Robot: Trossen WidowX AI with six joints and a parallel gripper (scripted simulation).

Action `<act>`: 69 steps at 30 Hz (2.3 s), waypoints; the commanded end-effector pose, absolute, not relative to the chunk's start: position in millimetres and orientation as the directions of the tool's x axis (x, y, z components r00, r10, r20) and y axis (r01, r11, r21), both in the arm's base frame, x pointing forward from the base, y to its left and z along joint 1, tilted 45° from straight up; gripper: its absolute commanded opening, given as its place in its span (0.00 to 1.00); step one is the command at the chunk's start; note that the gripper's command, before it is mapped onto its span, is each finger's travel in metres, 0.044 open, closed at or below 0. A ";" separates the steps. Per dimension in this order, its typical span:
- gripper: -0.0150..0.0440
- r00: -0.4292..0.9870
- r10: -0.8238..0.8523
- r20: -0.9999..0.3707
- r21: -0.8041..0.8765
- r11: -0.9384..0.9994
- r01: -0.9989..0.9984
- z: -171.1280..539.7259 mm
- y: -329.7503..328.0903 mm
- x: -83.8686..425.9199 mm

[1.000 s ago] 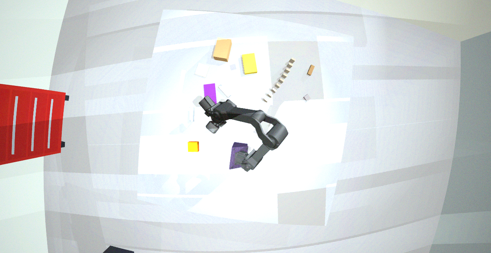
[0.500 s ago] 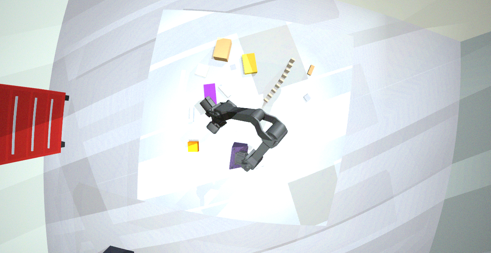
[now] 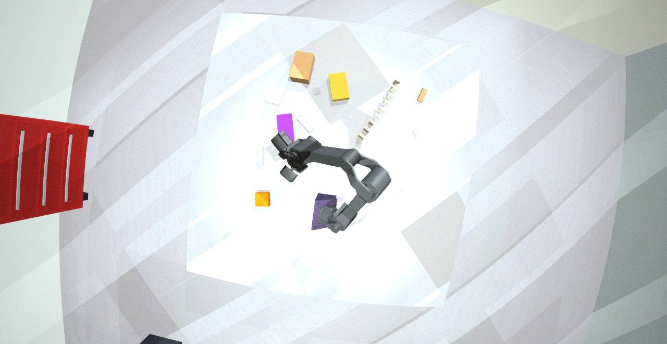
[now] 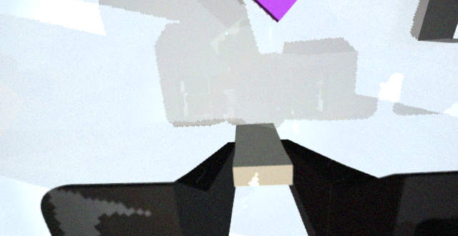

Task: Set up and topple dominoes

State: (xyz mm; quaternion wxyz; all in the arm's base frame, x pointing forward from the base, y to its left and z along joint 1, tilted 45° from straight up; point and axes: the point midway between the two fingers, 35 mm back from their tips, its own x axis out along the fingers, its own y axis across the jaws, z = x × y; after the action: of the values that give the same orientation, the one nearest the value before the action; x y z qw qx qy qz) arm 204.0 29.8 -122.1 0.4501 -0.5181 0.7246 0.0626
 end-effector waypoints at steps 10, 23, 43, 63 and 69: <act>0.44 -0.057 -0.695 -0.717 -0.374 0.452 -0.810 -30.8 120.4 210.1; 0.44 -0.046 -0.665 -0.746 -0.643 0.736 -0.214 34.3 60.7 268.0; 0.44 -0.052 -0.705 -0.707 -0.596 0.554 0.582 114.4 -38.8 289.4; 0.44 -0.050 -0.707 -0.705 -0.596 0.553 0.582 35.5 -118.6 285.5; 0.44 -0.052 -0.710 -0.702 -0.599 0.549 0.582 27.3 -128.6 281.6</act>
State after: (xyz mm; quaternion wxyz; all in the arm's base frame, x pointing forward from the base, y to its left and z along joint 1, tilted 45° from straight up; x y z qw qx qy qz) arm 282.4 -125.3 30.3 0.6847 -0.0531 0.5525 -0.4723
